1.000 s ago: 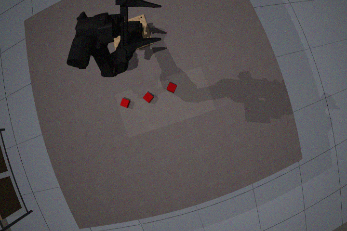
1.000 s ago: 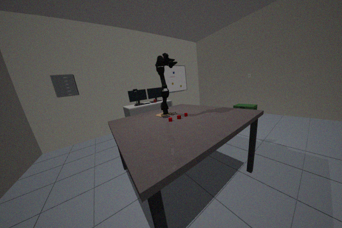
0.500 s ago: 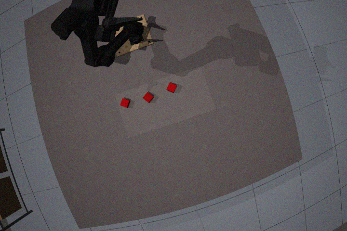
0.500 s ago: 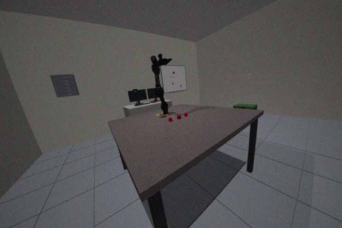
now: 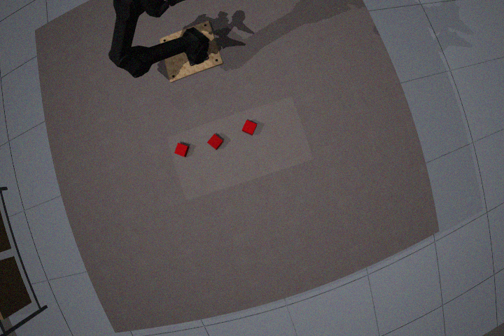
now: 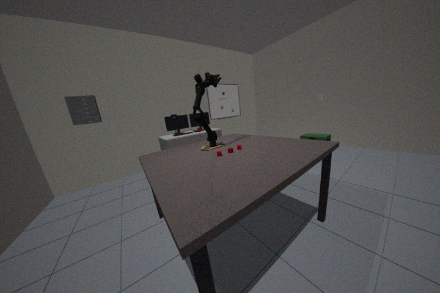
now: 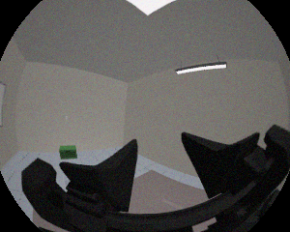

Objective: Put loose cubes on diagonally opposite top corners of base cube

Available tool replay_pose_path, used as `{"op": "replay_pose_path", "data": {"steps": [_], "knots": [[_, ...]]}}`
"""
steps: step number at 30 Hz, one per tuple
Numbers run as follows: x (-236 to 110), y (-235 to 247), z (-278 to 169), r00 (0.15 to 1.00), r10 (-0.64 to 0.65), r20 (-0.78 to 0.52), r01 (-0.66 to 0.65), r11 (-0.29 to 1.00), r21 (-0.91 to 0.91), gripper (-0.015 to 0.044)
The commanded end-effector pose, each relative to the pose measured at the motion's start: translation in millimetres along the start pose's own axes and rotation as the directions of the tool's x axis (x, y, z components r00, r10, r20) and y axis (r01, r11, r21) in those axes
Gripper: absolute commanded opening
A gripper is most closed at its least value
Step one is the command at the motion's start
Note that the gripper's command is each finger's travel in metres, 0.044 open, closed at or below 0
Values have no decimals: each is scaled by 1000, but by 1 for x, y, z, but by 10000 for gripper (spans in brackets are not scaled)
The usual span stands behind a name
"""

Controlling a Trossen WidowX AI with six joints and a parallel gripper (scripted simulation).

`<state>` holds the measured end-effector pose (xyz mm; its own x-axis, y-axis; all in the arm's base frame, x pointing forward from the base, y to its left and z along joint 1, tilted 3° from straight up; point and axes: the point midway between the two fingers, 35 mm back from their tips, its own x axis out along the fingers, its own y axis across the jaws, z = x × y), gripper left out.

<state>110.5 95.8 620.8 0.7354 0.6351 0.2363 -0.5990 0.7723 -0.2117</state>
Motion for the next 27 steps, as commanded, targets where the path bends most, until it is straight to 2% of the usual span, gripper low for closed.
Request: {"op": "replay_pose_path", "data": {"steps": [1,14,27], "knots": [[9,21,-3,999,-35,-11,34,989,-141,265],[56,58,-45,982,-150,-118,66,847,-527,265],[111,50,-127,905,-273,-327,-75,653,-754,265]]}}
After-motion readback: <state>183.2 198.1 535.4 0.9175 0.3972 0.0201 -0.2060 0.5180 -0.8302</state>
